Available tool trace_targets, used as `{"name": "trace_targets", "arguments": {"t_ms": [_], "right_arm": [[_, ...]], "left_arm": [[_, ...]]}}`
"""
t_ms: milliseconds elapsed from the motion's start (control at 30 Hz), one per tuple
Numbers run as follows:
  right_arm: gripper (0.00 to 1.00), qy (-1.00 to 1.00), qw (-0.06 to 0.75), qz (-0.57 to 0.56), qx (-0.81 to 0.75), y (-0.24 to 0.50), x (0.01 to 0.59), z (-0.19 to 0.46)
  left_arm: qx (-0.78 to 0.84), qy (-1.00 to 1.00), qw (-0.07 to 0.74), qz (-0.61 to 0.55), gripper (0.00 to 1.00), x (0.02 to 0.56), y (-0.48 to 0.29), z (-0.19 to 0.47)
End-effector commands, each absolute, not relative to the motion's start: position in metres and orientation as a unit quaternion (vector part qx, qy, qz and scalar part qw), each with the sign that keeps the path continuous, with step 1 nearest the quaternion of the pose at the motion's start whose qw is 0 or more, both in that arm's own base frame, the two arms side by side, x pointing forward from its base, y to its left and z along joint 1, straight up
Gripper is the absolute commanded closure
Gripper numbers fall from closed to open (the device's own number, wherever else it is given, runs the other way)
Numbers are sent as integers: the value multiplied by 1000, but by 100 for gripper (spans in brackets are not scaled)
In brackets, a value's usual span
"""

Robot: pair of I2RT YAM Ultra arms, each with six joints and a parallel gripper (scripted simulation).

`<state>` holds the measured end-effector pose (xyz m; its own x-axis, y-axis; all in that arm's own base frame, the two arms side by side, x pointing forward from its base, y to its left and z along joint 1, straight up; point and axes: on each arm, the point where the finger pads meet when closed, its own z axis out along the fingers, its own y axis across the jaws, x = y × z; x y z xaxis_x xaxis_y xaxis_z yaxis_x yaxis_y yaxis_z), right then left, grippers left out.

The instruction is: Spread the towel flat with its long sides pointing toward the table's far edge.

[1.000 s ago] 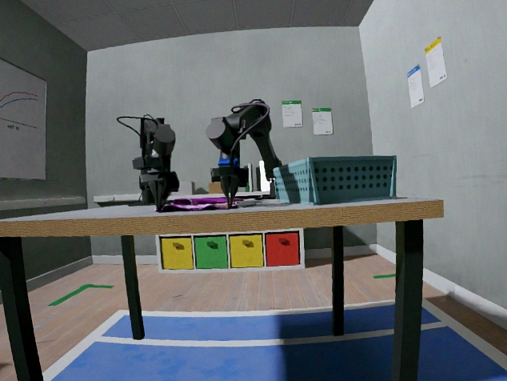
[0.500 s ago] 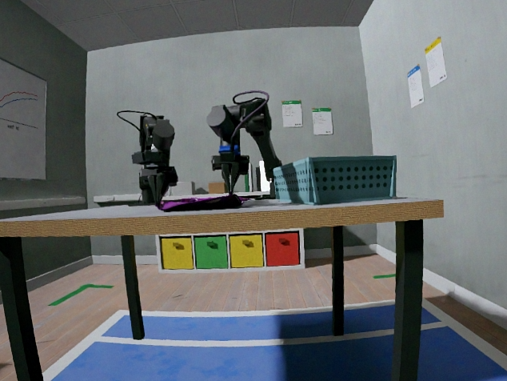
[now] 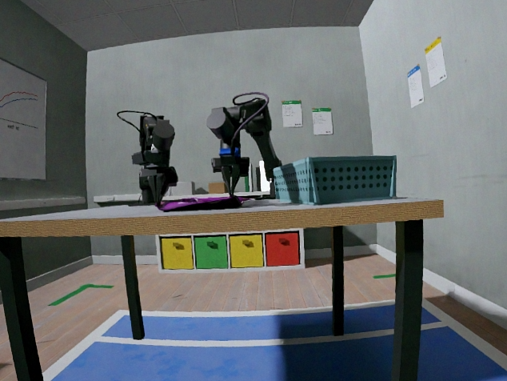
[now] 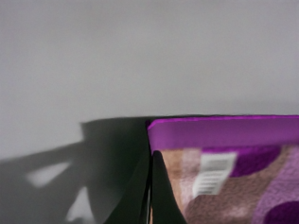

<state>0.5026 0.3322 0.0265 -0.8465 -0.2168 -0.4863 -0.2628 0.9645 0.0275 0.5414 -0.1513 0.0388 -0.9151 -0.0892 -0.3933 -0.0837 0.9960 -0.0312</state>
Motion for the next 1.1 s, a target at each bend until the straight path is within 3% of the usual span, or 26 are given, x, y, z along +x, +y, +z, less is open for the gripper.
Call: {"name": "trace_targets", "arguments": {"t_ms": [0, 500, 933, 1067], "right_arm": [[100, 953, 272, 53, -125, 338, 505, 60], [100, 950, 274, 58, -142, 335, 494, 100], [100, 936, 293, 76, -180, 330, 462, 201], [100, 941, 280, 64, -178, 327, 467, 181]], "left_arm": [[-40, 978, 204, 0, 100, 540, -154, 33], [-27, 974, 224, -7, 100, 532, -149, 92], [20, 967, 251, -26, 100, 502, -156, 199], [17, 972, 235, -18, 100, 505, -153, 181]]}}
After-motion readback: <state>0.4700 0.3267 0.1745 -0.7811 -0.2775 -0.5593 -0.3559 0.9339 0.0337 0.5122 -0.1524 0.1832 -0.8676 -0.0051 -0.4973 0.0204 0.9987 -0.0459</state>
